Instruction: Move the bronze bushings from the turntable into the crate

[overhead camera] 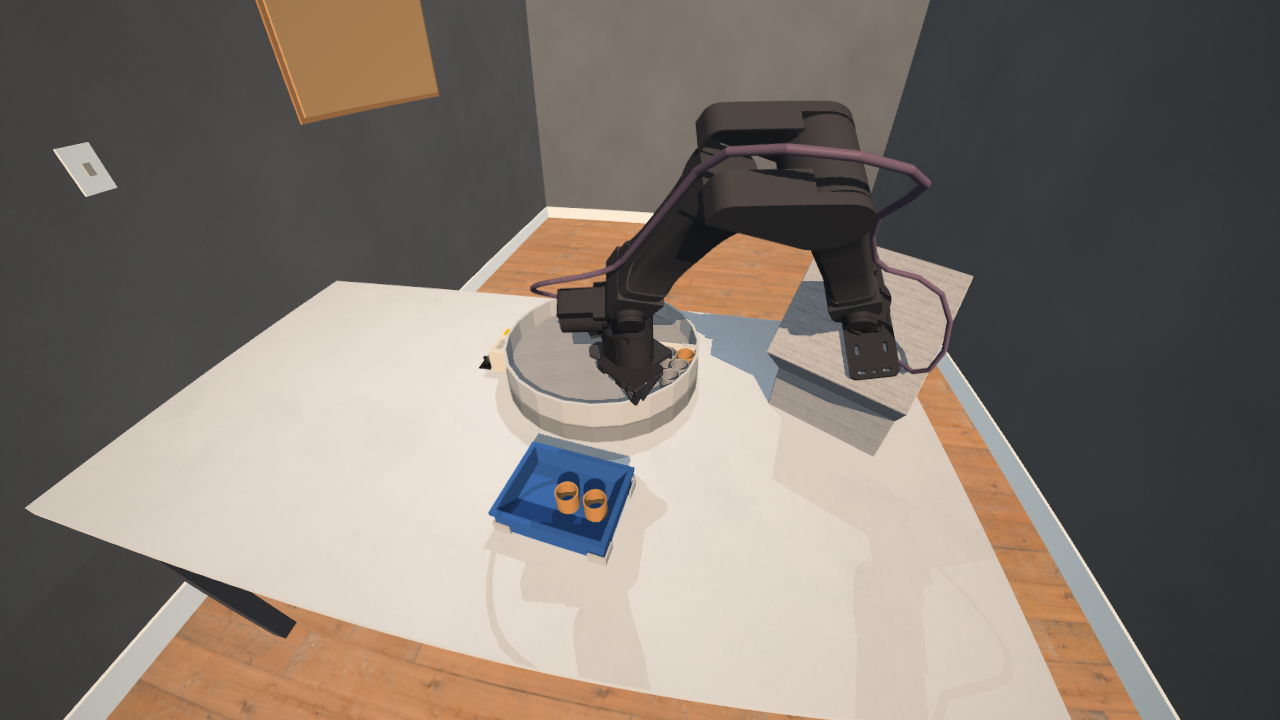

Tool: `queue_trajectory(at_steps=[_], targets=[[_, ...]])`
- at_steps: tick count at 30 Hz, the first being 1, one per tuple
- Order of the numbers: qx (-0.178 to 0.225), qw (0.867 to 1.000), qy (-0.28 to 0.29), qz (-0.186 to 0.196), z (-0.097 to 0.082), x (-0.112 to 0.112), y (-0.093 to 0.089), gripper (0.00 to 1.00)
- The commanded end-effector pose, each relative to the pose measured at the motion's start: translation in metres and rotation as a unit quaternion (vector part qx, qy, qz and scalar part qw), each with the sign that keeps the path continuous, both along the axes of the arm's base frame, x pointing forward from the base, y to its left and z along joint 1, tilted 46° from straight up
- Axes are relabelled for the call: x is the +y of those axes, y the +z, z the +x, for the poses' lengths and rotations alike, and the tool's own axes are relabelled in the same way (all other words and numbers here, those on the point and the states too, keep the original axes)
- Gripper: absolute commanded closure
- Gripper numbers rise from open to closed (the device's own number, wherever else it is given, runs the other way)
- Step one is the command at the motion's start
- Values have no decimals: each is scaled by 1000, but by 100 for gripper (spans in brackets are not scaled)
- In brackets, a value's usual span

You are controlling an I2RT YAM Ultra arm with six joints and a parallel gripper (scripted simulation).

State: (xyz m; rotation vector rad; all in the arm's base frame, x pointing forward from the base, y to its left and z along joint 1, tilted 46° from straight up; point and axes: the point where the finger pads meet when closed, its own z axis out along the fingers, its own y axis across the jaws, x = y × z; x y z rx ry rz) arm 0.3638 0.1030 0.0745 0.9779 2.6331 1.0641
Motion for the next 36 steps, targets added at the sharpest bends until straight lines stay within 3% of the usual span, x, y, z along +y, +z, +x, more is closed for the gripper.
queue_trajectory(at_steps=[1, 6, 10, 36], targets=[[-47, 998, 29, 12, 2, -50, -43, 85], [-67, 997, 28, 4, 7, -124, -98, 85], [-56, 998, 27, 10, -1, -142, -118, 85], [-65, 997, 30, 4, 2, -144, -113, 85]])
